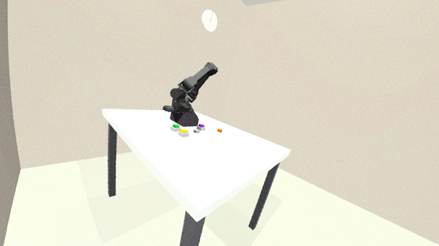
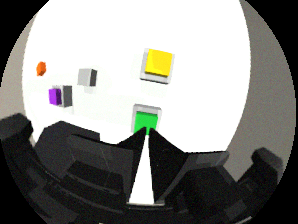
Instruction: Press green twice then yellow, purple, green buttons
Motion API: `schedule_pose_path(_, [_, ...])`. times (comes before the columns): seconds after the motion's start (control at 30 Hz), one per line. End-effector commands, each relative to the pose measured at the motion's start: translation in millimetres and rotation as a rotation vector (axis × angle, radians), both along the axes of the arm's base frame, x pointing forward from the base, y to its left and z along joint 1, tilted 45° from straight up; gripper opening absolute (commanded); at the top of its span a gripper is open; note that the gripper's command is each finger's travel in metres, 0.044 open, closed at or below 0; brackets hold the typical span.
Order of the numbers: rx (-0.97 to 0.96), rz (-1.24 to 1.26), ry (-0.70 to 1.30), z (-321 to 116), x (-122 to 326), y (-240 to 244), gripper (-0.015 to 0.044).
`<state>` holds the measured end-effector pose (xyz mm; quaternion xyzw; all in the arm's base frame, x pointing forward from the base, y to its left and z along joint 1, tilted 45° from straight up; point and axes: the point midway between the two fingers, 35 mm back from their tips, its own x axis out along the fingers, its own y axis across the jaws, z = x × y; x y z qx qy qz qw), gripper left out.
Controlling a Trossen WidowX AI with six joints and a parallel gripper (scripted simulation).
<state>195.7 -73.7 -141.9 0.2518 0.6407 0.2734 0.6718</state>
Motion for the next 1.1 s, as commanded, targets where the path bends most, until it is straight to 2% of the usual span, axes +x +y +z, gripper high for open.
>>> schedule_pose_path(0.0, [0.008,0.001,0.007,-5.1,-1.2,7.7,0.002])
schedule_pose_path(1.07, [0.009,0.001,0.007,-15.7,-1.3,18.8,0.002])
